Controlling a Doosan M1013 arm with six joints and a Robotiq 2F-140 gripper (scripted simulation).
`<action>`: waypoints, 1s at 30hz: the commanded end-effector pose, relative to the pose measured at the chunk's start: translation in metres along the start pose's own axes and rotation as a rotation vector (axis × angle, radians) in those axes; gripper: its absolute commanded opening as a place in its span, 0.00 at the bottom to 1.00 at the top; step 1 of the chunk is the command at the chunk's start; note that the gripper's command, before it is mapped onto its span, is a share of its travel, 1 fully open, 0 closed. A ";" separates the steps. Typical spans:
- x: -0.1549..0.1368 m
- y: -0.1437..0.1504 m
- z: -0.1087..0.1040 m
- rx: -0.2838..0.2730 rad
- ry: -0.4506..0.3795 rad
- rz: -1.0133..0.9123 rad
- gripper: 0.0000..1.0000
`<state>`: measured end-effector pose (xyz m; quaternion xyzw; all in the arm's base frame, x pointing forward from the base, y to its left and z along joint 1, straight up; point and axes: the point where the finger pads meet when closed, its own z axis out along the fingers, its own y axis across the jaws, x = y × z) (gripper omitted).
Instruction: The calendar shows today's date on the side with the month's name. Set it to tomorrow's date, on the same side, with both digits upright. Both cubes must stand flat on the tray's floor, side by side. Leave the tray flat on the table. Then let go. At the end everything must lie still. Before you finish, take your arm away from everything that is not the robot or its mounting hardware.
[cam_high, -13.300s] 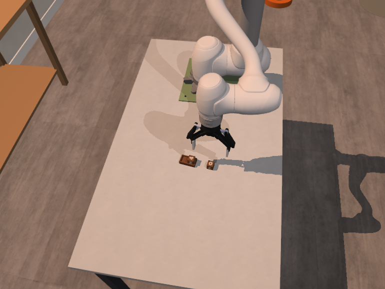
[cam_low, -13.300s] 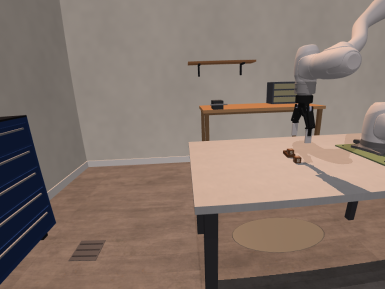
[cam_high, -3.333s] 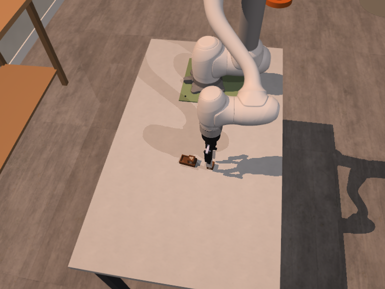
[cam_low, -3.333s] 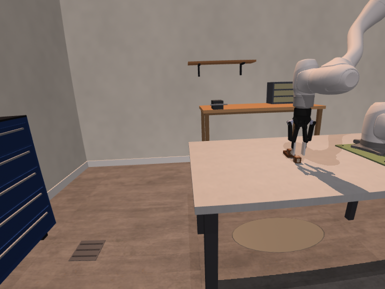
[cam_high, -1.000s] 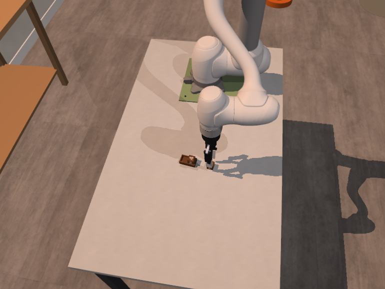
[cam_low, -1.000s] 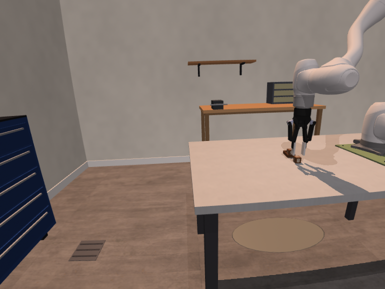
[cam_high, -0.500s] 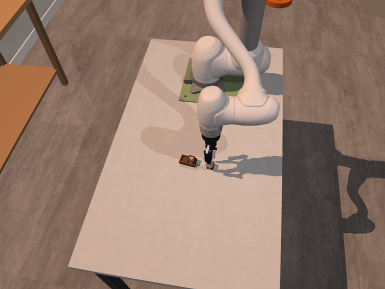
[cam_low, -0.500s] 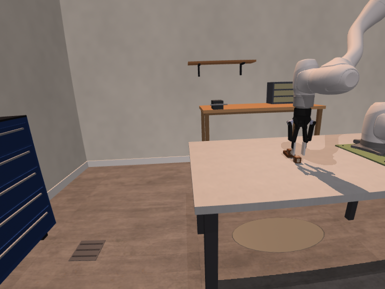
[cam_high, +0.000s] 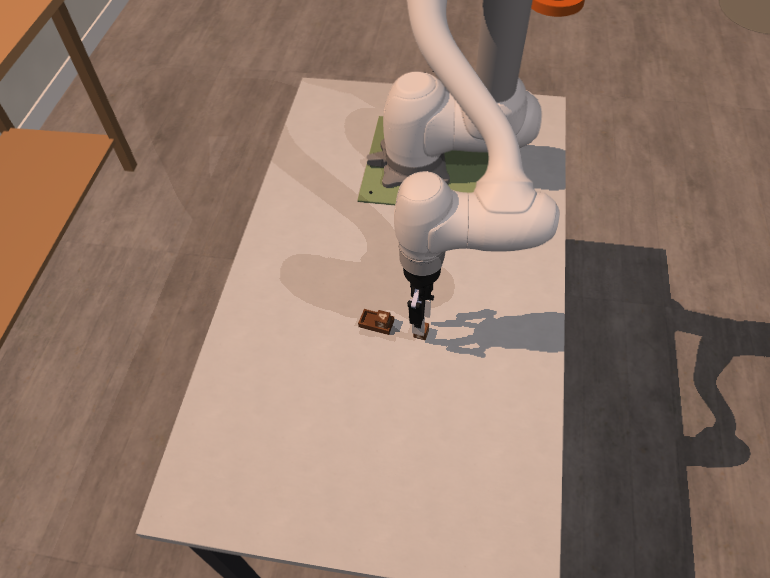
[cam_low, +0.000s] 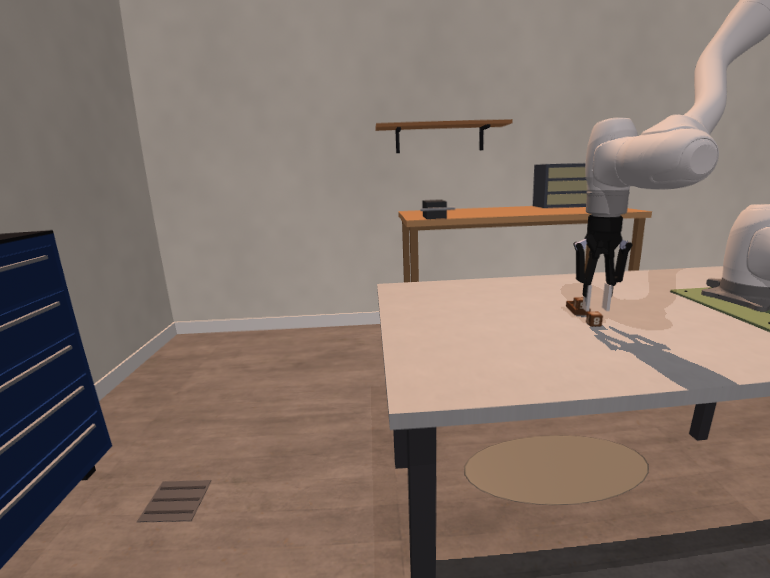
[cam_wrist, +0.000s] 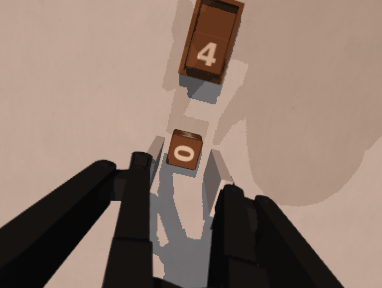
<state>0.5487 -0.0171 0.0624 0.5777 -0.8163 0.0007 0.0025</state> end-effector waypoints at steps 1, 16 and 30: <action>0.002 0.002 0.002 -0.001 -0.002 0.002 0.28; 0.002 0.002 0.002 -0.001 -0.002 0.002 0.28; 0.002 0.002 0.009 -0.001 -0.002 0.002 0.28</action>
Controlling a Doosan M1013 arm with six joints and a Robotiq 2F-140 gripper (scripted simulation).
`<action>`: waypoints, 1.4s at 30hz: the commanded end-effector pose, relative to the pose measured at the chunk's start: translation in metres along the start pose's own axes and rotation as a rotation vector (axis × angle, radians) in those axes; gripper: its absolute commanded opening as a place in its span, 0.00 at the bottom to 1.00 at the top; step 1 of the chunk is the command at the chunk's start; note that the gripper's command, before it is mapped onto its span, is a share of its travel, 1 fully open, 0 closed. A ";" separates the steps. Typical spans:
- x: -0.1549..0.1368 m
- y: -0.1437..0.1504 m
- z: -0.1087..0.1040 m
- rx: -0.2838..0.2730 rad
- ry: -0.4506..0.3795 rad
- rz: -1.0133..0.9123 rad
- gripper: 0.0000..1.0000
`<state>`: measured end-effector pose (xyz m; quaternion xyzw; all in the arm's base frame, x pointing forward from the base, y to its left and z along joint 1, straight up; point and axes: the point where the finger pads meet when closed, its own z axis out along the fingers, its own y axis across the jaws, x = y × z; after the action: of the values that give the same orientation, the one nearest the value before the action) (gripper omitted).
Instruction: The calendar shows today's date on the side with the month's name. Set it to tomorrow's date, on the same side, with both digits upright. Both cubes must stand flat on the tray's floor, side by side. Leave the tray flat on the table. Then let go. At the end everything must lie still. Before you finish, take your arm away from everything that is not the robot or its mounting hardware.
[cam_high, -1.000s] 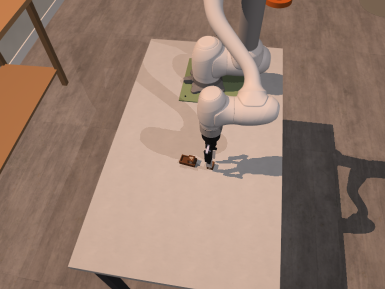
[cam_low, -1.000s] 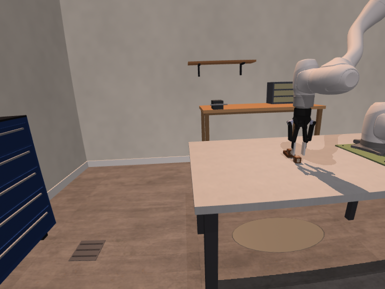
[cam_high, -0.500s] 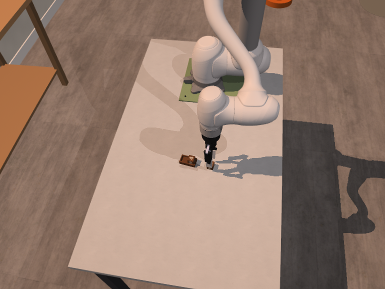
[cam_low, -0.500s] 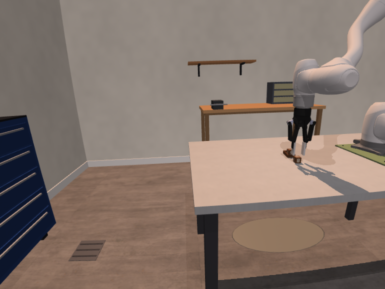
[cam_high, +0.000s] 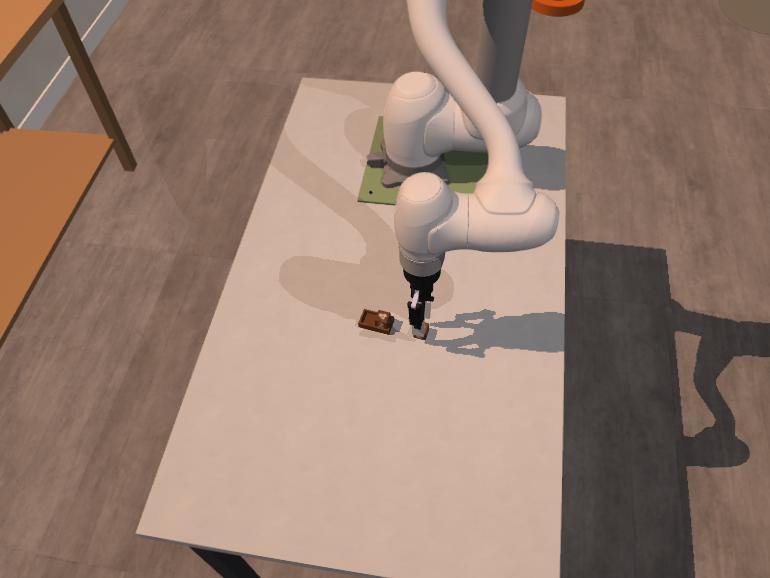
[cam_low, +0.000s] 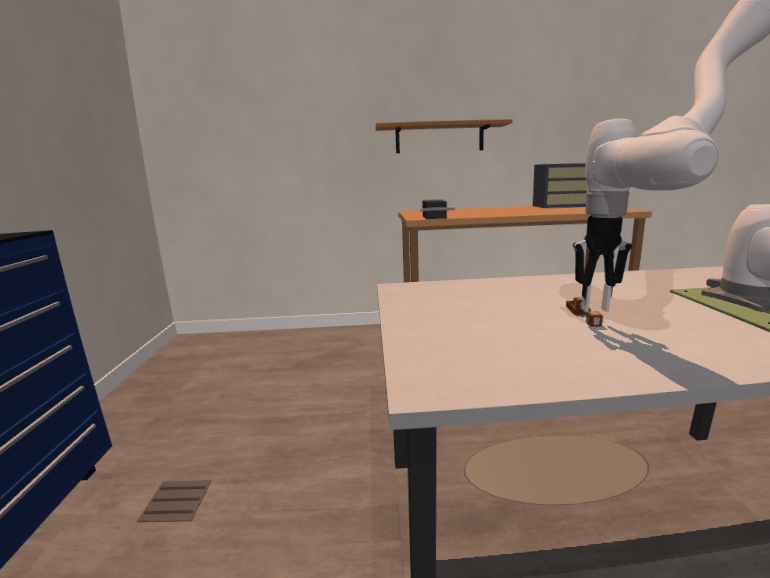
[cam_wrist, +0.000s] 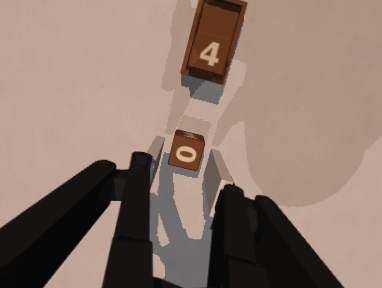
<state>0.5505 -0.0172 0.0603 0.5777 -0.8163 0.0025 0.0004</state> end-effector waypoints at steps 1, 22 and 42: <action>0.002 0.004 0.007 -0.006 0.000 0.002 0.28; 0.002 0.004 0.028 -0.006 0.000 0.002 0.28; 0.002 0.004 0.028 -0.006 0.000 0.002 0.28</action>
<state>0.5509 -0.0173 0.0375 0.5777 -0.8162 0.0027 0.0000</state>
